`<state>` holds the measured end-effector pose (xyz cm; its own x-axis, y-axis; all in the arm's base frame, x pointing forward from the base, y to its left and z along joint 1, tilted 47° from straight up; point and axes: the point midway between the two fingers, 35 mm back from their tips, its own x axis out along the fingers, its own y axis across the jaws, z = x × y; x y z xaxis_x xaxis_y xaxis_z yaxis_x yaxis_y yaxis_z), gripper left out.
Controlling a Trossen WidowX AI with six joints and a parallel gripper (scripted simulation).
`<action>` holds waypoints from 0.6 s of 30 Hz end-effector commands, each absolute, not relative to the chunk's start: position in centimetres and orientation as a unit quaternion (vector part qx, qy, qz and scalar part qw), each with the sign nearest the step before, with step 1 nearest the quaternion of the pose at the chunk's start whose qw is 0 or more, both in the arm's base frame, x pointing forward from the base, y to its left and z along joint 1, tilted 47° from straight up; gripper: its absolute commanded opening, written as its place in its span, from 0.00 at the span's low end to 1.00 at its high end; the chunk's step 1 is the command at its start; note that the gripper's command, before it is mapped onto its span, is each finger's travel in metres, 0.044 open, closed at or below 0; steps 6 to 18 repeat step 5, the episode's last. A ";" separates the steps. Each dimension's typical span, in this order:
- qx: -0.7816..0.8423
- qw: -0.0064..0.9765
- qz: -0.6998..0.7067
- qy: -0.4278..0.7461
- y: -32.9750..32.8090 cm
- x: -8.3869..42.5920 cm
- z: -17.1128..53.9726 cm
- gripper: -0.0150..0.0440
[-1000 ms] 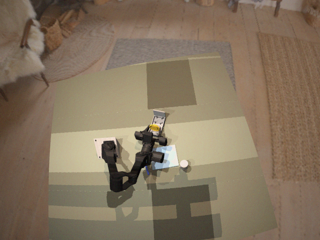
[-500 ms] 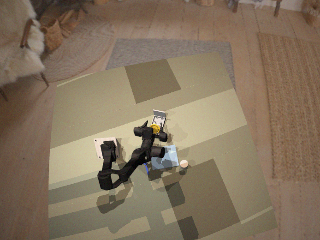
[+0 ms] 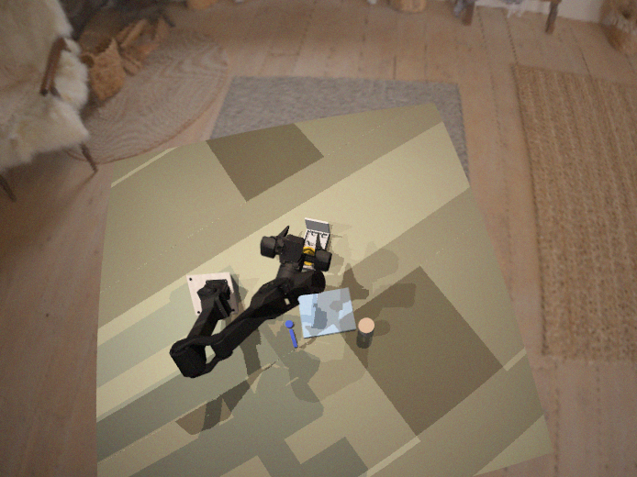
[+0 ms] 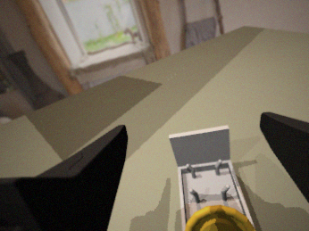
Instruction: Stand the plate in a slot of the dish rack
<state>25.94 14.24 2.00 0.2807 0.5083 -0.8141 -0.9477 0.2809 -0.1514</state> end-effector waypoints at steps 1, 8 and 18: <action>-0.318 0.726 0.476 0.381 14.5 25.9 2.2 0.93; -0.304 0.719 0.443 0.440 14.6 25.5 2.2 0.93; -0.304 0.719 0.443 0.440 14.6 25.5 2.2 0.93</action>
